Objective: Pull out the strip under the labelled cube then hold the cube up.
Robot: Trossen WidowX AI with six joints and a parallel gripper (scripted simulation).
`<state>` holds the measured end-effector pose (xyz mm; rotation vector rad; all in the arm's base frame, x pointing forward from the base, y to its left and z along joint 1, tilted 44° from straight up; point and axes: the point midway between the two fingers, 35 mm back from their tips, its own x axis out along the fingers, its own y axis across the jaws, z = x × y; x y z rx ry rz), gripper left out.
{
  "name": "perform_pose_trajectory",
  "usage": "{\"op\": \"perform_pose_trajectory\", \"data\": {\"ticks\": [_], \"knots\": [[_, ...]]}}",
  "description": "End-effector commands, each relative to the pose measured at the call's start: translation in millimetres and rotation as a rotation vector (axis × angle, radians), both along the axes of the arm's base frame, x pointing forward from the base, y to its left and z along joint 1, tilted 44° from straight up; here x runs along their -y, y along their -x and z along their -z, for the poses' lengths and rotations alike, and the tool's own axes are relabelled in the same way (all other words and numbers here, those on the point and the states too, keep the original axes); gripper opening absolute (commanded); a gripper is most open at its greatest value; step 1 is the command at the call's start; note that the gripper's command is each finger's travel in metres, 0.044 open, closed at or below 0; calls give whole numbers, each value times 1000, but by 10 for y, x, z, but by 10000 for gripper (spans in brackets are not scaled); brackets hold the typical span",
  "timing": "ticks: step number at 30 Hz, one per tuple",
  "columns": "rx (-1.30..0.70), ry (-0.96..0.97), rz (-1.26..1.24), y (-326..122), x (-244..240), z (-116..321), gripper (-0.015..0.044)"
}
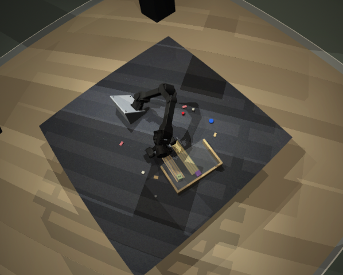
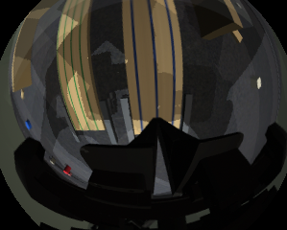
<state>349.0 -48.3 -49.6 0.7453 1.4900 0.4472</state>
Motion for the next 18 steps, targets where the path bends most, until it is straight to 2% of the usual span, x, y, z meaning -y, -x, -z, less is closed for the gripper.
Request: {"op": "perform_pose_trajectory", "data": {"ticks": [1, 18], "knots": [[-3, 2, -6, 70, -23, 16, 0], [-5, 2, -6, 329, -87, 25, 0]]}}
